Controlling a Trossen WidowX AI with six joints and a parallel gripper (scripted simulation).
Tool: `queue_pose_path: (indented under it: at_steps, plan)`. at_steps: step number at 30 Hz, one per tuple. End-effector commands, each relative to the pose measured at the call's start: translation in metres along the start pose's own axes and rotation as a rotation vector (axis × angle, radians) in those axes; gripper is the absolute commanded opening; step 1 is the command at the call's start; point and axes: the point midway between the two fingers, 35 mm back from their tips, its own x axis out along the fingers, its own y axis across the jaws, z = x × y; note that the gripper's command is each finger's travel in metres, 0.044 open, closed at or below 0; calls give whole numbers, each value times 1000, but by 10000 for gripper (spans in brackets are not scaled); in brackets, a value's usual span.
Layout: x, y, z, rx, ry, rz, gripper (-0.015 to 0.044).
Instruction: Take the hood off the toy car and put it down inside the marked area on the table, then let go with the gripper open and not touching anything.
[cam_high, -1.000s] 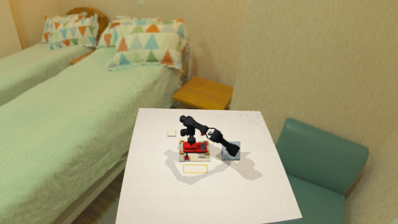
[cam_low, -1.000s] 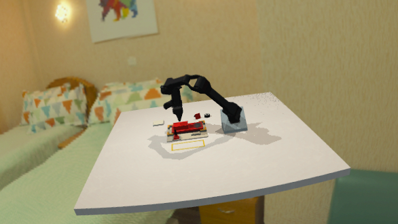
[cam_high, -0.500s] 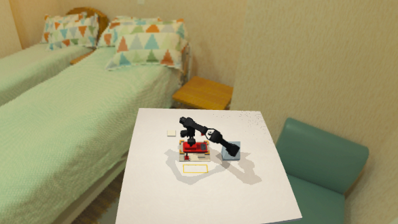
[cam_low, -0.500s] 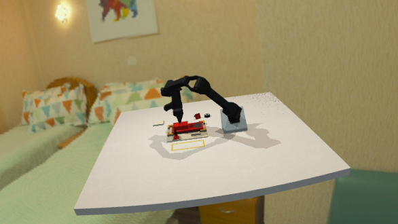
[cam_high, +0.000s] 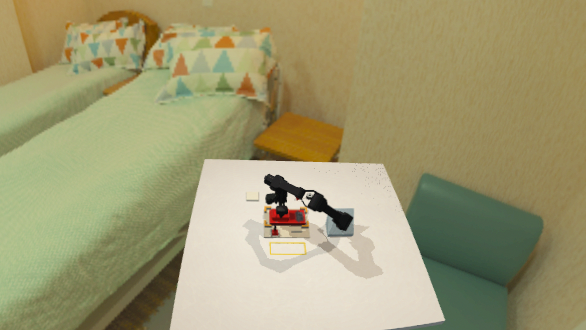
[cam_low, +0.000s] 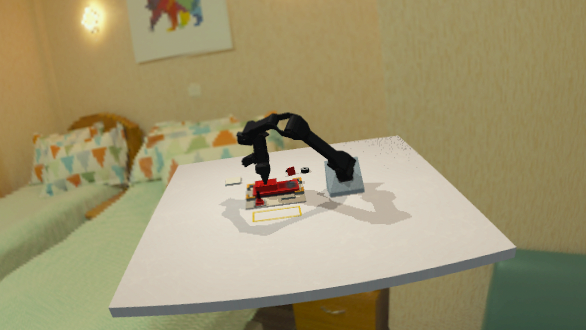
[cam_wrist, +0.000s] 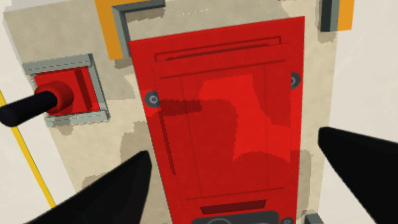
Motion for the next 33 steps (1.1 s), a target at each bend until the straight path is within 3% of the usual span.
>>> queue_pose_path:
  at_steps: [1,33]
  plan:
    - [4,0,0,6,-1,4,440]
    - [20,0,-1,6,-1,5,440]
